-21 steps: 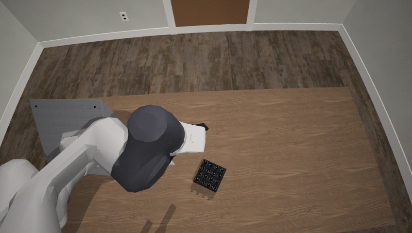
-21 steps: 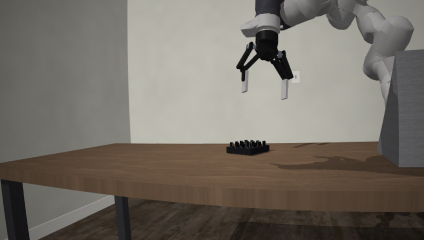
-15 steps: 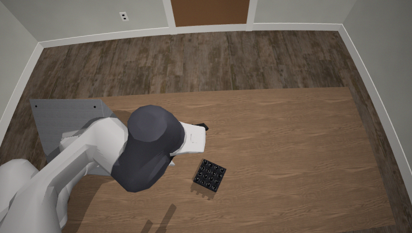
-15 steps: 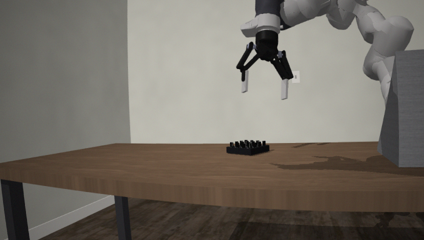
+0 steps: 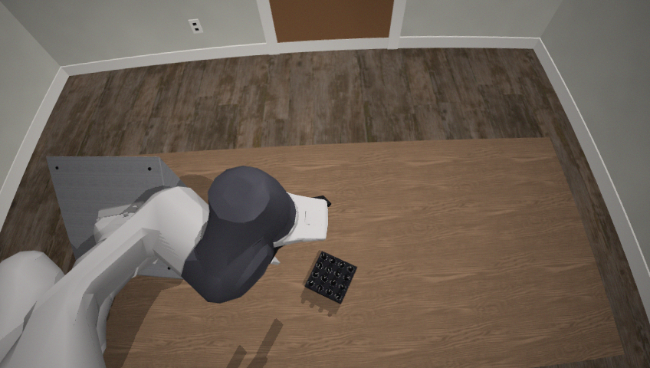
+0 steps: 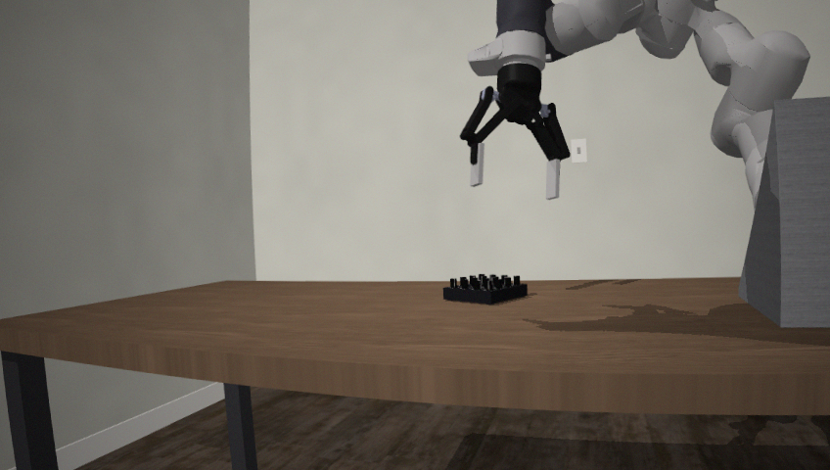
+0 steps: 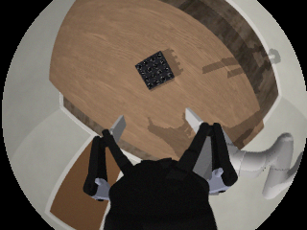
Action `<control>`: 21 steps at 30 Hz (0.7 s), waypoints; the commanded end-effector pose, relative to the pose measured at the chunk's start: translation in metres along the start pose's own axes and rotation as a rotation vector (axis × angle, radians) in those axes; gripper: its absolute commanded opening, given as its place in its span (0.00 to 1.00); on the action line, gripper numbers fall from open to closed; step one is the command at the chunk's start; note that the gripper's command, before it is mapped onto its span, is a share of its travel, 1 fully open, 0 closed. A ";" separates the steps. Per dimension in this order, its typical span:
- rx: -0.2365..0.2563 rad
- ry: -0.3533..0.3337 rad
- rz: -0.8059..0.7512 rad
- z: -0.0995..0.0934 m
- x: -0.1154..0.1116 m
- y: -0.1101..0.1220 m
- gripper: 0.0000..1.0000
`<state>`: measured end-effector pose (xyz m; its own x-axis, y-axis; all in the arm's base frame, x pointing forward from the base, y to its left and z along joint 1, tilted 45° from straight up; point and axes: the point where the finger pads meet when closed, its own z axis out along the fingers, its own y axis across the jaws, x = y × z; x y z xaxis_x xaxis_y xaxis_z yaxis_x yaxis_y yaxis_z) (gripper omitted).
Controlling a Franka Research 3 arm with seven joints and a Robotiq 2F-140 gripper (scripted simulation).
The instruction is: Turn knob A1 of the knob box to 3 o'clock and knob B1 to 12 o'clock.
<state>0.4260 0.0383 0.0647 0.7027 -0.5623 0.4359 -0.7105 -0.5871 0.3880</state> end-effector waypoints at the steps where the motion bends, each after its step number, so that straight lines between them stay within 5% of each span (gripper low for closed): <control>1: -0.048 0.016 -0.148 0.024 0.014 0.007 1.00; 21: -0.161 0.045 -0.466 0.079 0.050 0.022 1.00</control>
<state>0.4454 -0.0375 0.0325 0.8941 -0.3258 0.3074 -0.4479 -0.6471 0.6169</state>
